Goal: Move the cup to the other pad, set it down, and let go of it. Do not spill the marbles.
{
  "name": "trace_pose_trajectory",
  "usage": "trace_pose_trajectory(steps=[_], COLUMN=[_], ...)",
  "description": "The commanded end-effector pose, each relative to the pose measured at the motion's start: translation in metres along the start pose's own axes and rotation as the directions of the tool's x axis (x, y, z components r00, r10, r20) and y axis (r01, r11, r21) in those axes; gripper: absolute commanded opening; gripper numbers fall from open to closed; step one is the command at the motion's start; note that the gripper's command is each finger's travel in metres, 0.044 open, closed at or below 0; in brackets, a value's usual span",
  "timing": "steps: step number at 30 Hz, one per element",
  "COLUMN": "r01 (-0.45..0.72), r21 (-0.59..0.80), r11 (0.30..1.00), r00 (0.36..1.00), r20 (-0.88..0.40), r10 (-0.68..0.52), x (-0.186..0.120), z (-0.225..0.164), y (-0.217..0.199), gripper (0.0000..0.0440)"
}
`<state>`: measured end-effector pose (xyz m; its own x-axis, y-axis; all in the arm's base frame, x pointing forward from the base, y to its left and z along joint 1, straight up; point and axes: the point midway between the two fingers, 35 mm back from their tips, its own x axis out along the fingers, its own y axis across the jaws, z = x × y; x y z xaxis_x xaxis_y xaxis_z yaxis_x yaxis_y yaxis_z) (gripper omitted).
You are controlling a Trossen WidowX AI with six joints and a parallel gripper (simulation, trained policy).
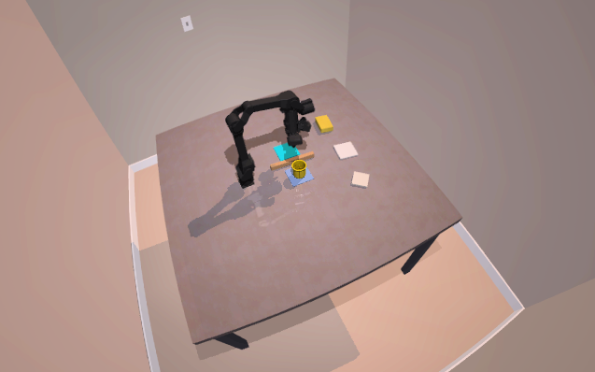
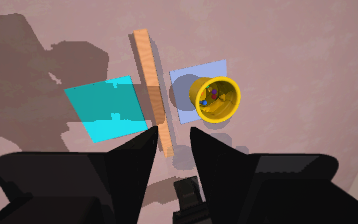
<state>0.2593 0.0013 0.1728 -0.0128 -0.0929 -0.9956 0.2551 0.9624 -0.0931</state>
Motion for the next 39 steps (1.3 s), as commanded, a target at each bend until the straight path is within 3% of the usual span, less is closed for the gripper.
trace_pose_trajectory(steps=[1, 22, 39], r01=[0.016, 0.034, -0.002], r21=[-0.005, -0.046, -0.195], r11=[1.0, 0.998, 0.981], r00=[0.999, 0.993, 0.986], r20=[-0.028, -0.114, -0.164], r10=[-0.016, -0.039, -0.03], x=[0.011, 0.061, 0.111], z=[0.0, 0.0, -0.005], y=[-0.006, -0.031, -0.039], gripper=[0.0153, 0.0187, 0.0193])
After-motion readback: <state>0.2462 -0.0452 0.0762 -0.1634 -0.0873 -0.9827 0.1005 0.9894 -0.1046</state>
